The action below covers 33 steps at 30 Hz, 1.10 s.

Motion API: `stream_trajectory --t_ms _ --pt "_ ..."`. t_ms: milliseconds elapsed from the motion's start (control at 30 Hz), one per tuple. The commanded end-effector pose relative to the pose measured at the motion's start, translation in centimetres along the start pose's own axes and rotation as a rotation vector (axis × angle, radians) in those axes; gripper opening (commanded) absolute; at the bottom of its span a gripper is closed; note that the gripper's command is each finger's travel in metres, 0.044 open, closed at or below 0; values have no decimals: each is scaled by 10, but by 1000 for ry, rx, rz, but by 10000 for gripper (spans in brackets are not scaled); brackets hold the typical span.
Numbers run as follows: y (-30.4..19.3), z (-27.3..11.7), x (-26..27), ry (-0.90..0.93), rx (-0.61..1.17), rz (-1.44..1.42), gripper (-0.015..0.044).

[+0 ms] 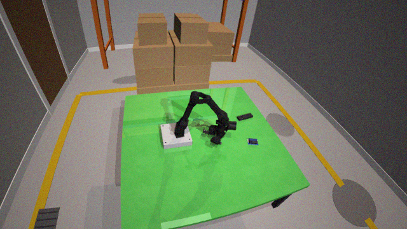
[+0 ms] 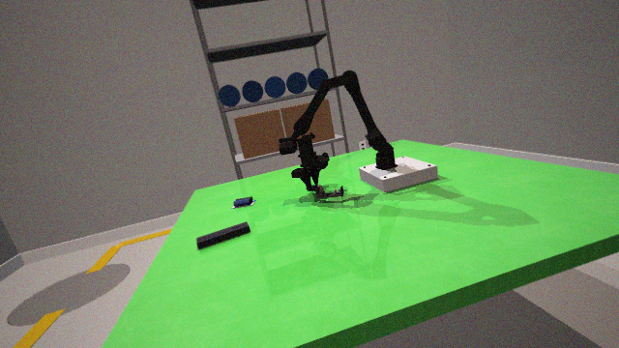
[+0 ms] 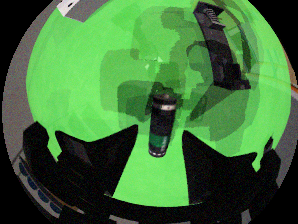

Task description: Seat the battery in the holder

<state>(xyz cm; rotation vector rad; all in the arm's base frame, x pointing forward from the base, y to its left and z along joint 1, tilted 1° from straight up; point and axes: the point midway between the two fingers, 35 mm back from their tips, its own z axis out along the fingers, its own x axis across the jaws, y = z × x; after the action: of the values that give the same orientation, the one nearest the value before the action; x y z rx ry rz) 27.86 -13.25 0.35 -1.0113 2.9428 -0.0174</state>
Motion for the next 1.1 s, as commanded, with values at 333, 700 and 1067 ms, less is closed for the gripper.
stream_trajectory --t_ms 333,700,1067 --pt "3 10 0 -2 -9 -3 83" --pt "1 -25 0 -2 -9 -3 73" --pt "7 -42 -4 -1 -9 148 73"
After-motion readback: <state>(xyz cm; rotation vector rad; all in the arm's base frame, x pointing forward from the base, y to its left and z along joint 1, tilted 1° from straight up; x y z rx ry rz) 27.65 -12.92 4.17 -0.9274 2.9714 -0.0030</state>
